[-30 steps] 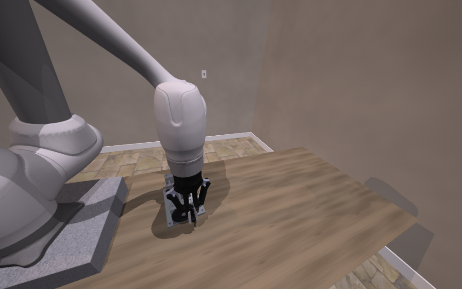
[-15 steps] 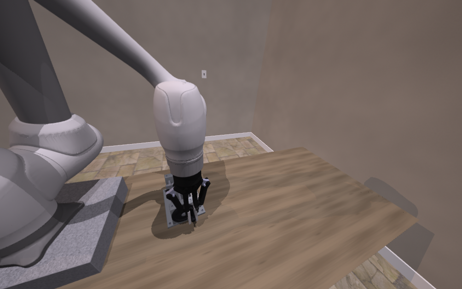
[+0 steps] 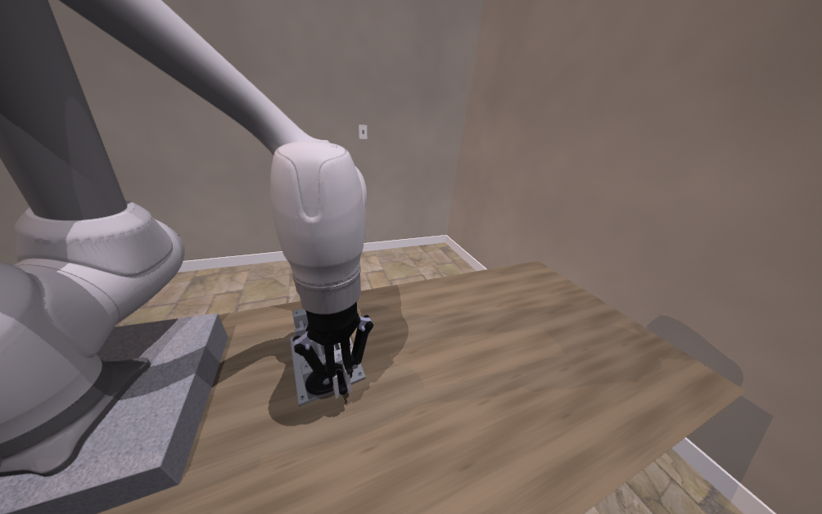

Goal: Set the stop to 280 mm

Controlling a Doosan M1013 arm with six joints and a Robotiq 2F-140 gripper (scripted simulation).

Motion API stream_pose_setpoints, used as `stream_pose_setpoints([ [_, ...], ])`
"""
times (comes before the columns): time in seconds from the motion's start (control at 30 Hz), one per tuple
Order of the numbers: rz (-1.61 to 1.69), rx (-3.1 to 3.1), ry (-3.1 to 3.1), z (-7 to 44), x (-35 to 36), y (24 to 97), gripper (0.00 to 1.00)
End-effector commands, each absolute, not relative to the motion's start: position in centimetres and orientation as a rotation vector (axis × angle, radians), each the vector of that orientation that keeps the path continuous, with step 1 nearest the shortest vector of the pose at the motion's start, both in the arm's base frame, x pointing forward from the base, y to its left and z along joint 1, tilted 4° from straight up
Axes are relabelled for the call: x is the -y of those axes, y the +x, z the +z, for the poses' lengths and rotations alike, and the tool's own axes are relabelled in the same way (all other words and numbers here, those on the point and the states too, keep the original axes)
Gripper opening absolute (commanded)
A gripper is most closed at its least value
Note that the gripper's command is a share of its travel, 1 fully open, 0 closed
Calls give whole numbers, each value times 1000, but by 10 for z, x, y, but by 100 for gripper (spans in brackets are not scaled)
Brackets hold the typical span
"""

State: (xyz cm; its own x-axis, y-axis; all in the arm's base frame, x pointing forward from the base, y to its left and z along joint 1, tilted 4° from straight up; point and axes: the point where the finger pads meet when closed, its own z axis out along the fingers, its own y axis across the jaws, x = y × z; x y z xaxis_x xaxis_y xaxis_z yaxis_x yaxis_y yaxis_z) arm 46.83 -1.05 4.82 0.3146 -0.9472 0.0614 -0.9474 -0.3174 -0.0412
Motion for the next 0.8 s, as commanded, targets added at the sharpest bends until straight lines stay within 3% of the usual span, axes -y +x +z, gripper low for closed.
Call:
stream_pose_setpoints([
  [0.0, 115, 1834, 2545, 49, 11, 467, 4],
  [0.77, 115, 1834, 2545, 55, 13, 459, 4],
])
